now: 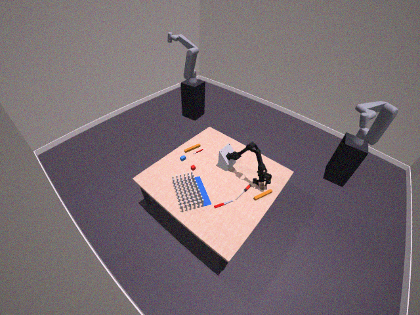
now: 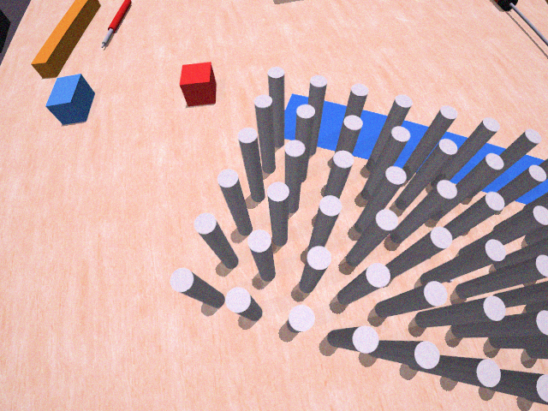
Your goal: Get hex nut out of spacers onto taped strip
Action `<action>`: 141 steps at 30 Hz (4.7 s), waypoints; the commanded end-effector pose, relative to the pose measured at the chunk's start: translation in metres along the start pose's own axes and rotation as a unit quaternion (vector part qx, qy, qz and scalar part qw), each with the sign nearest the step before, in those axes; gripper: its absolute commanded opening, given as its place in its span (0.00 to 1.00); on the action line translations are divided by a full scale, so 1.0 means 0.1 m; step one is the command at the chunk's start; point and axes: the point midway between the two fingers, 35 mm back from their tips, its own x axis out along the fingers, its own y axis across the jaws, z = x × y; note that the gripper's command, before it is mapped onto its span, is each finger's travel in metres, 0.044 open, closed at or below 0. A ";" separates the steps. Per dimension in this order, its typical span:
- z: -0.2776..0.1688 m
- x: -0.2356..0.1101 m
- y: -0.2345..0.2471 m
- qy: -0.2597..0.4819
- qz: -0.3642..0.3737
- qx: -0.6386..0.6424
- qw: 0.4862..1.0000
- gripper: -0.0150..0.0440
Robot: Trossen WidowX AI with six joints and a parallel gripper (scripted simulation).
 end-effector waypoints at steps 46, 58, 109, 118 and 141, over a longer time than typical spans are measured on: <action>-0.09 -0.67 -0.24 -0.171 0.057 0.007 0.984 1.00; -0.09 -0.67 -0.24 -0.171 0.057 0.007 0.984 0.73; -0.10 0.01 -0.06 -0.171 0.057 0.007 0.984 0.58; -0.10 -0.02 -0.07 -0.171 0.057 0.008 0.984 0.42; -0.08 -1.63 -0.49 -0.172 0.058 0.004 0.983 0.25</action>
